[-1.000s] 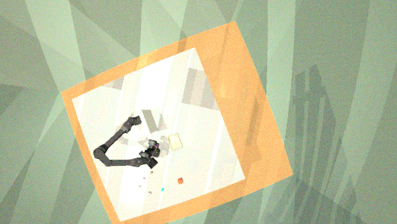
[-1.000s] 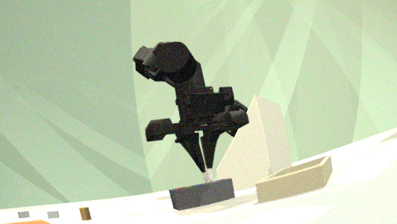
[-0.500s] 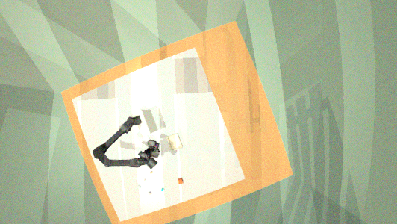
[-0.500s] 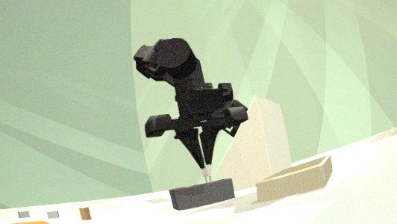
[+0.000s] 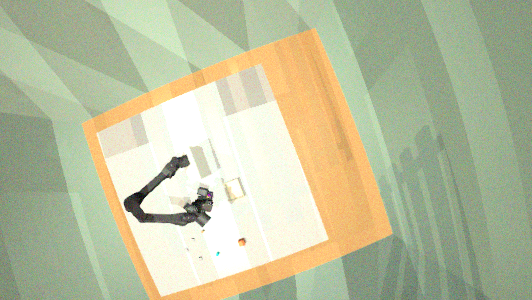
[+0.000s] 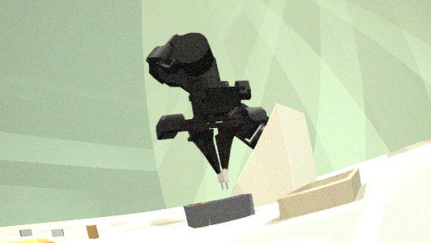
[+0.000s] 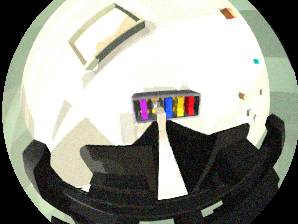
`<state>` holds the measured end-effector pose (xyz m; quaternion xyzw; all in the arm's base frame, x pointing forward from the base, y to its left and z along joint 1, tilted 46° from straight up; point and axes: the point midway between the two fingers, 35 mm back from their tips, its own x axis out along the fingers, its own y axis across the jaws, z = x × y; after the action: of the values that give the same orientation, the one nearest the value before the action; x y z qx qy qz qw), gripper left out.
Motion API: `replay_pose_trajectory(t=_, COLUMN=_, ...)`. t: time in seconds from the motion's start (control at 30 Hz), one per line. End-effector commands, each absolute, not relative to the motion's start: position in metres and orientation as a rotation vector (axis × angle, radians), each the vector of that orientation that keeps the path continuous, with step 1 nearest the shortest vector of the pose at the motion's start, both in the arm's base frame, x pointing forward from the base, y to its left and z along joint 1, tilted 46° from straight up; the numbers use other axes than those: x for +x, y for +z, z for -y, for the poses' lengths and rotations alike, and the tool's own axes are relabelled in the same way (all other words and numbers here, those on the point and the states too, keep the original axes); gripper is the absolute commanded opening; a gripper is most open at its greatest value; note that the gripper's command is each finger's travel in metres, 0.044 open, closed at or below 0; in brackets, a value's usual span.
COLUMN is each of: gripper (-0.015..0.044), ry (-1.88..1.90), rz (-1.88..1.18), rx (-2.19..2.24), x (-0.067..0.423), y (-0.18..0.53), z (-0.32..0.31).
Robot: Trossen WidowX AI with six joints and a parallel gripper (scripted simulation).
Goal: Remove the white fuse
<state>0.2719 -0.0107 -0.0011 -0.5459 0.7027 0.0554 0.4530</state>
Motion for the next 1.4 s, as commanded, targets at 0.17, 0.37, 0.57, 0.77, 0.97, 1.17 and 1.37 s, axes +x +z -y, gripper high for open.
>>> replay_pose_trajectory(t=0.17, gripper=0.0, ry=0.138, rz=-1.732, rx=-1.338, x=0.274, y=0.003, z=0.002)
replay_pose_trajectory(t=0.37, gripper=0.0, ry=0.145, rz=-1.728, rx=-1.335, x=0.284, y=-0.013, z=-0.019)
replay_pose_trajectory(t=0.57, gripper=0.0, ry=0.149, rz=-1.725, rx=-1.332, x=0.292, y=-0.032, z=-0.041)
replay_pose_trajectory(t=0.77, gripper=0.0, ry=0.151, rz=-1.724, rx=-1.33, x=0.297, y=-0.052, z=-0.063)
replay_pose_trajectory(t=0.97, gripper=0.0, ry=0.151, rz=-1.724, rx=-1.329, x=0.298, y=-0.074, z=-0.085)
replay_pose_trajectory(t=1.17, gripper=0.0, ry=0.148, rz=-1.725, rx=-1.33, x=0.296, y=-0.098, z=-0.106)
replay_pose_trajectory(t=1.37, gripper=0.0, ry=0.143, rz=-1.726, rx=-1.331, x=0.292, y=-0.12, z=-0.123)
